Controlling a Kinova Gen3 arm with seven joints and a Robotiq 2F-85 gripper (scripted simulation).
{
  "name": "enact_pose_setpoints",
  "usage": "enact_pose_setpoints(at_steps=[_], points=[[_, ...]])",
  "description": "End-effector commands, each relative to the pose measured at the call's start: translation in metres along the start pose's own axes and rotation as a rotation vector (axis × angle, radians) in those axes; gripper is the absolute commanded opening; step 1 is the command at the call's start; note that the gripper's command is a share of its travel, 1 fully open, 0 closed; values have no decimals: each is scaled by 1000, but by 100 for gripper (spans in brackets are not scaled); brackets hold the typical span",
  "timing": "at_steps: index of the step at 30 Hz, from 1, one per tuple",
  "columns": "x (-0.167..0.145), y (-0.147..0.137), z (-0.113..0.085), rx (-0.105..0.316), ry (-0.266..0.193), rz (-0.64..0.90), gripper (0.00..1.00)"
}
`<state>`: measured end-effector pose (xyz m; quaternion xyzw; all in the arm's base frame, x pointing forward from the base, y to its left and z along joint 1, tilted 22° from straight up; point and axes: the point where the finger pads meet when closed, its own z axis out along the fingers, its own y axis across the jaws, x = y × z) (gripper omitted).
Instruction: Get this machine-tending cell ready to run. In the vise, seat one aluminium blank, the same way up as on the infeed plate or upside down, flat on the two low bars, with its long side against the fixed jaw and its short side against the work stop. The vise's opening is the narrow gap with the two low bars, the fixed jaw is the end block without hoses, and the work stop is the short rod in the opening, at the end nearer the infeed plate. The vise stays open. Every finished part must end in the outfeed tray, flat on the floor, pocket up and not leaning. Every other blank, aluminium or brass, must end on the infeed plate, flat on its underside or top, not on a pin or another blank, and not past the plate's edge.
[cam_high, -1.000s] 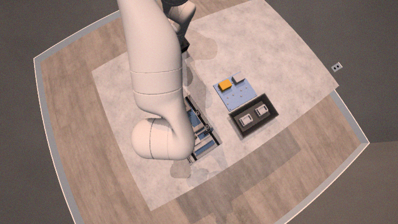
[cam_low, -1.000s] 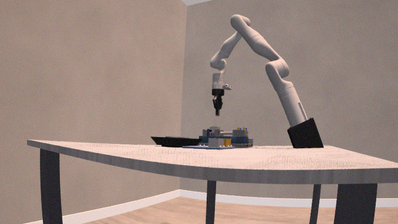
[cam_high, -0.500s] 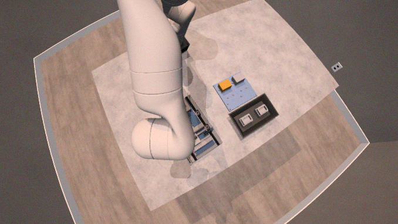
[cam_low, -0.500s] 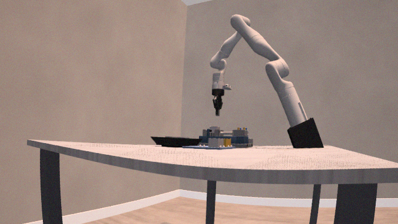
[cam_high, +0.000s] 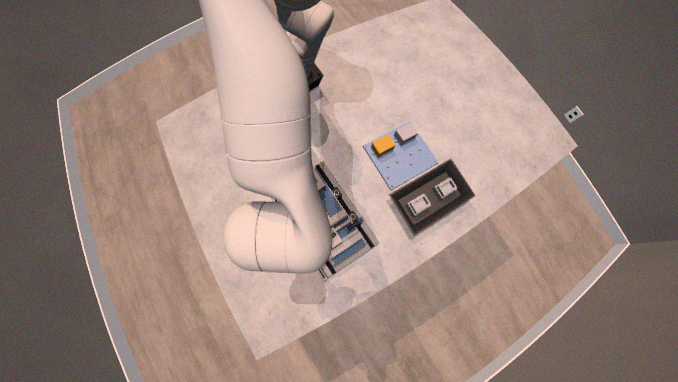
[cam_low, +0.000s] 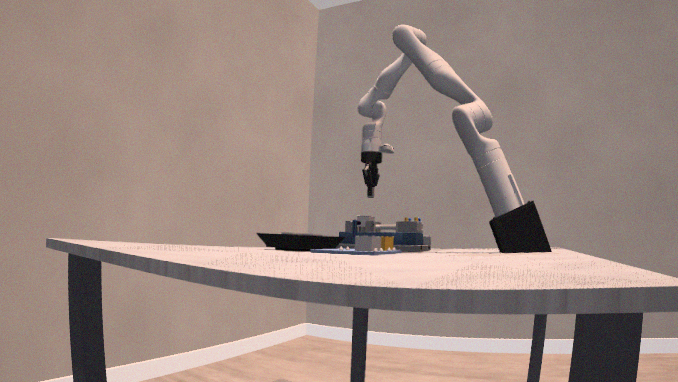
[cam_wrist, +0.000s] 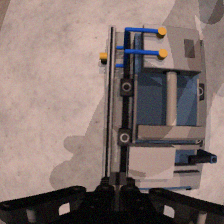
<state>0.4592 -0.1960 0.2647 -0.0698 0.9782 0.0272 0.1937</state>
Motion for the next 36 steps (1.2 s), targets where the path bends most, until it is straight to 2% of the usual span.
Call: enact_pose_setpoints(at_steps=[1,11,25,36], points=[[1,0,1,-4,3,13,0],[-1,-1,7,1,-2,13,0],[-1,-1,24,1,-2,13,0],[1,-1,47,-3,1,15,0]])
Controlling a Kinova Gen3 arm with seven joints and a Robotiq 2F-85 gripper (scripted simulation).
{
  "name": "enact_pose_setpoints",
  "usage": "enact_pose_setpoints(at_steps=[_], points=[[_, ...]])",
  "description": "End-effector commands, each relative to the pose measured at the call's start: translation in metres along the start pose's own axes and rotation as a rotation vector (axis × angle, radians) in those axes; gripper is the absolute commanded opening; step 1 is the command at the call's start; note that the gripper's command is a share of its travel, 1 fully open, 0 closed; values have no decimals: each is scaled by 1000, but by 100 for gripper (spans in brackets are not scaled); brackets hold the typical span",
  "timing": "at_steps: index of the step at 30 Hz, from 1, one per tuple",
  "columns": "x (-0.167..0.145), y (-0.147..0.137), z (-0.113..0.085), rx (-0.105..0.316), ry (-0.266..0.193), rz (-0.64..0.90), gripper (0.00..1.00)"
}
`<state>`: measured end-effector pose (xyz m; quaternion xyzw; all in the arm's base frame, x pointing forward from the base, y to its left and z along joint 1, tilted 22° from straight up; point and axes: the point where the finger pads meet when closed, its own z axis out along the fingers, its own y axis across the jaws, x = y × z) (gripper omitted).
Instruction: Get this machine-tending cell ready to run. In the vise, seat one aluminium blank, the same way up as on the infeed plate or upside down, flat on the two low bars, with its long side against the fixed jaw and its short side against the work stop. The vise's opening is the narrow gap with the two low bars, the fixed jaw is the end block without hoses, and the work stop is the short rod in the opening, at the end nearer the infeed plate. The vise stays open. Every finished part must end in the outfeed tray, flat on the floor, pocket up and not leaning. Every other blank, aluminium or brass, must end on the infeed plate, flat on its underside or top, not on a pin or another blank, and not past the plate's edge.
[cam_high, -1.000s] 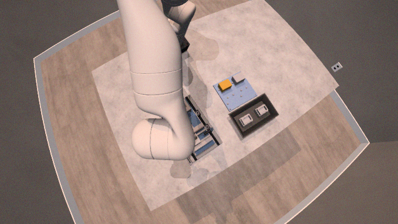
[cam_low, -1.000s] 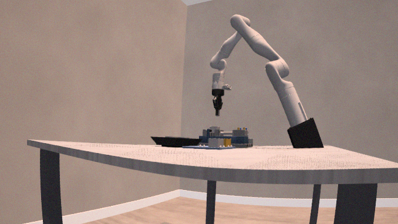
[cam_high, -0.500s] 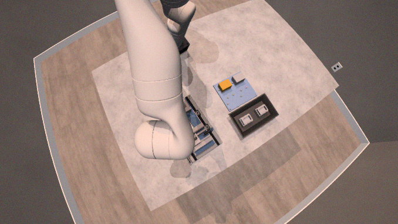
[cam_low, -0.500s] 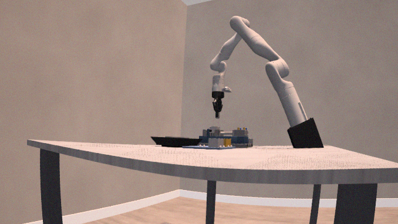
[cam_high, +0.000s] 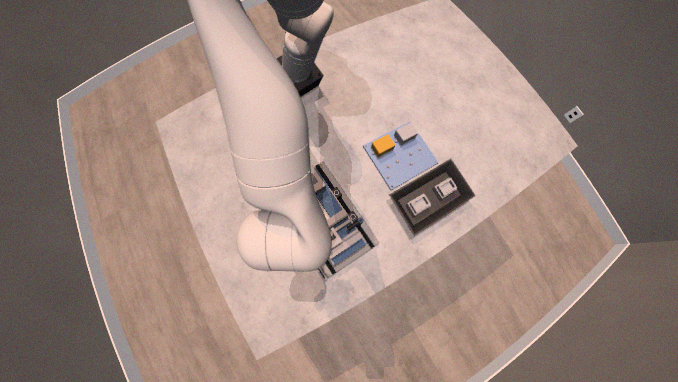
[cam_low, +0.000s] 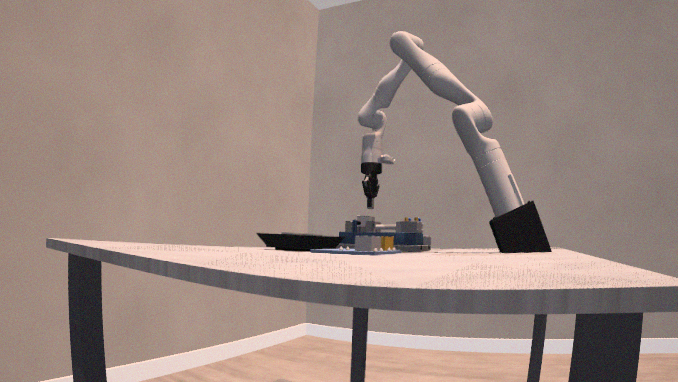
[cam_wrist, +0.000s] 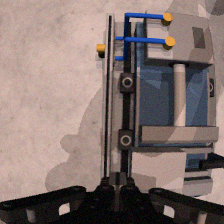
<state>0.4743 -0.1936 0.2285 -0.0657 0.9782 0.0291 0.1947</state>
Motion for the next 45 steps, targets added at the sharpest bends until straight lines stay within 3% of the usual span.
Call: enact_pose_setpoints(at_steps=[1,16,45], points=[[1,0,9,-1,4,6,0],[0,0,23,3,1,5,0],[0,0,24,3,1,5,0]])
